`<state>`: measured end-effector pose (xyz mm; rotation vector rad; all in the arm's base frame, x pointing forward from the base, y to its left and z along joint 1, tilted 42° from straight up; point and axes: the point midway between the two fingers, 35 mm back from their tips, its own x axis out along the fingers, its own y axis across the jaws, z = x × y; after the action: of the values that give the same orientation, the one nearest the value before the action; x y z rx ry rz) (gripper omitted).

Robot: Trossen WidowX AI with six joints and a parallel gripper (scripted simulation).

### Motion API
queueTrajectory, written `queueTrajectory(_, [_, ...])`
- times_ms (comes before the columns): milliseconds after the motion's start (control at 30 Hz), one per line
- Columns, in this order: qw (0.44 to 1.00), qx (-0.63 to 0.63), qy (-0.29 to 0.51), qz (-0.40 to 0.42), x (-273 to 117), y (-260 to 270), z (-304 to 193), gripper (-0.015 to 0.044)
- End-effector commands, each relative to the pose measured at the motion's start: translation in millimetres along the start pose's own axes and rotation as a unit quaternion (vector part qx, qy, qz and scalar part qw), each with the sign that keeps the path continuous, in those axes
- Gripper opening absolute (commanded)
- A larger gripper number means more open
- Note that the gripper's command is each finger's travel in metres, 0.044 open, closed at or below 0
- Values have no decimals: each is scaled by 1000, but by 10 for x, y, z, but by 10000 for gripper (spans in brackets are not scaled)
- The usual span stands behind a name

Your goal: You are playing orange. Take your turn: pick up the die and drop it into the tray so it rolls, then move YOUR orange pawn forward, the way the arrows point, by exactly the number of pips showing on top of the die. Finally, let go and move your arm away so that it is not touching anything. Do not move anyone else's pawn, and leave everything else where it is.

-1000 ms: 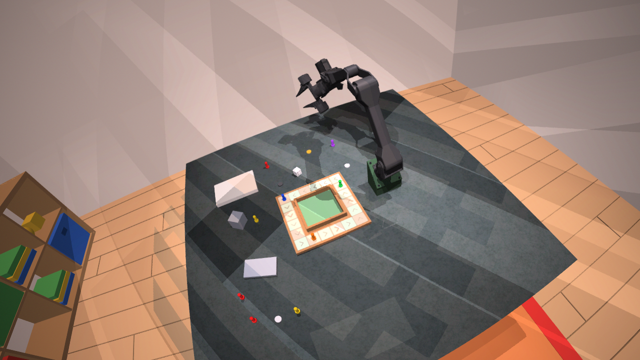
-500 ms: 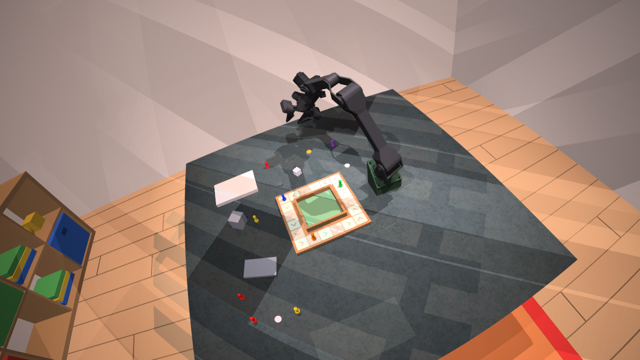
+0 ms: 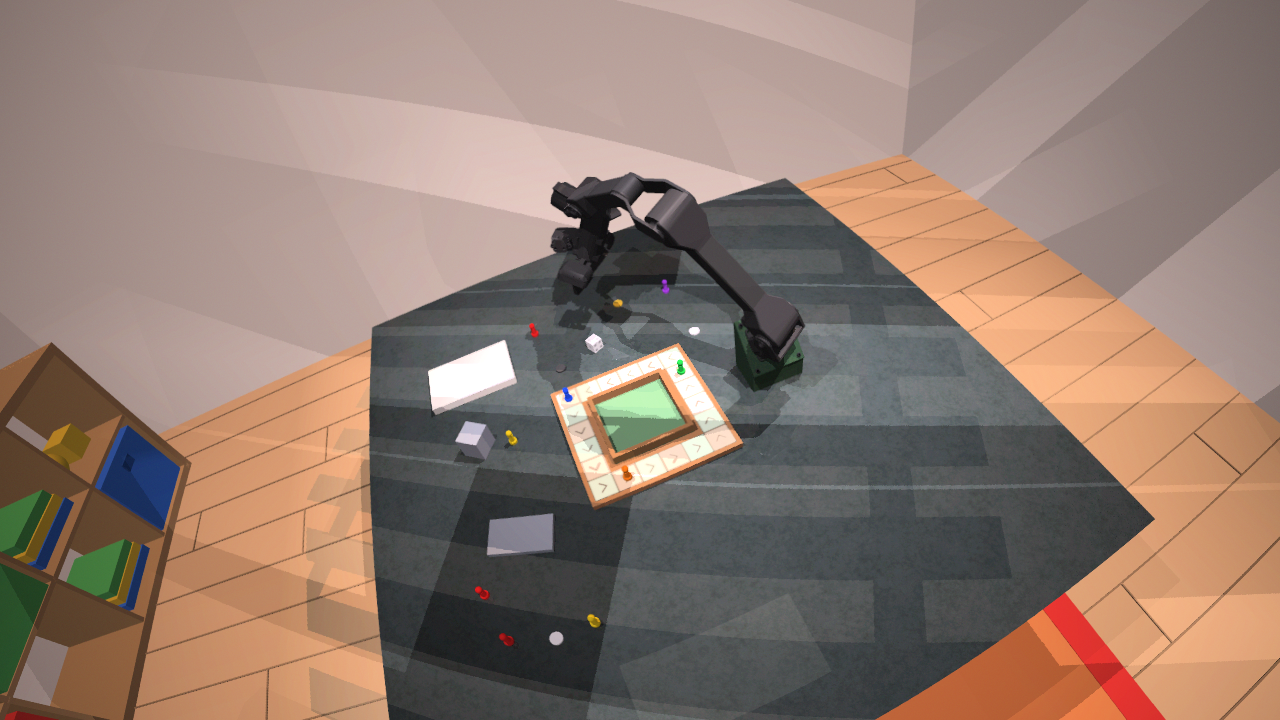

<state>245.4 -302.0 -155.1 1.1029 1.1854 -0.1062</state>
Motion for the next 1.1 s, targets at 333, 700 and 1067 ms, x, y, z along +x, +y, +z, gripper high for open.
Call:
queueTrajectory(333, [843,-502,188,52,417,782,-396,275])
queueTrajectory(700, [843,-502,188,52,418,797,-399,275])
queueTrajectory(1067, [843,-502,188,52,622,780,-481,275])
